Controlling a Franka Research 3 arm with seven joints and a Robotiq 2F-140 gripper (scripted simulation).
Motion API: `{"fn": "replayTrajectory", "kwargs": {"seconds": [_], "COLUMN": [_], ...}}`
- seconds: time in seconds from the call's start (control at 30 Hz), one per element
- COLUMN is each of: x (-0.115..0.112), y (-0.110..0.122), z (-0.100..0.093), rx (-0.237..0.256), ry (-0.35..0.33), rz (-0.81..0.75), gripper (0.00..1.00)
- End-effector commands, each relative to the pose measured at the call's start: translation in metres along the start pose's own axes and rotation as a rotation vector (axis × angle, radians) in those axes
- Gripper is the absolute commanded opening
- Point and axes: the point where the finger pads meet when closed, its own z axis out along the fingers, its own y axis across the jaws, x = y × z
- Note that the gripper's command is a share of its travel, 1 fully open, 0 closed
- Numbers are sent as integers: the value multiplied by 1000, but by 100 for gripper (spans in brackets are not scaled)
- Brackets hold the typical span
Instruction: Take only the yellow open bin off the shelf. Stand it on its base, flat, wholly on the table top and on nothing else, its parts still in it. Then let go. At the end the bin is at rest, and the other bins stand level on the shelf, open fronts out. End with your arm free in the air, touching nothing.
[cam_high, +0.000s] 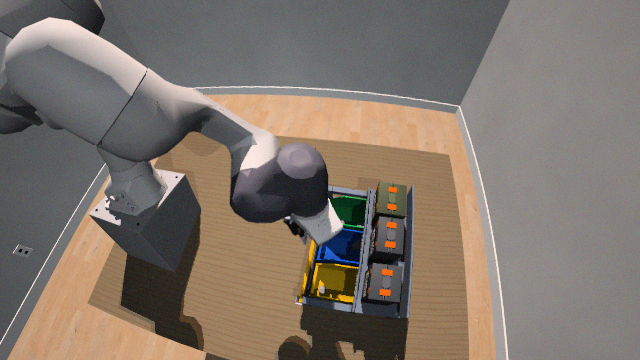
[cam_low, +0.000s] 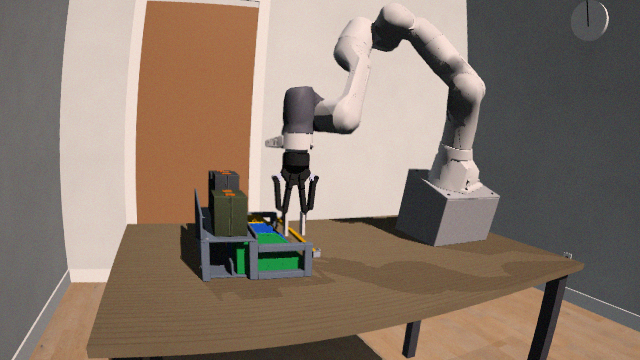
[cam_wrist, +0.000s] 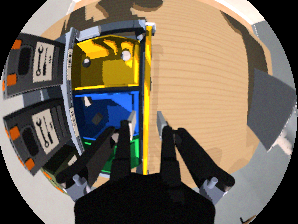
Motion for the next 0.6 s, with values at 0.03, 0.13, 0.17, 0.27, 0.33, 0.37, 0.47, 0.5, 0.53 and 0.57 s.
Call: {"fn": "replayTrajectory", "kwargs": {"seconds": [0.03,0.13,0.17,0.27,0.33,0.37,0.47,0.5,0.53,0.57], "x": [0,0,0,0,0,0,0,0,0,0], "y": [-1,-1,-1,-1,-1,-1,-1,-1,-1,-1], "z": [0,0,0,-1,-1,-1,-1,-1,-1,-1], "rx": [3,3,3,2,3,3,3,3,3,3], "ry": [-1,-1,-1,-1,-1,-1,-1,-1,-1,-1], "rz": [5,5,5,3,5,5,5,5,5,5], "gripper": [28,28,28,28,28,28,28,28,28,28]}}
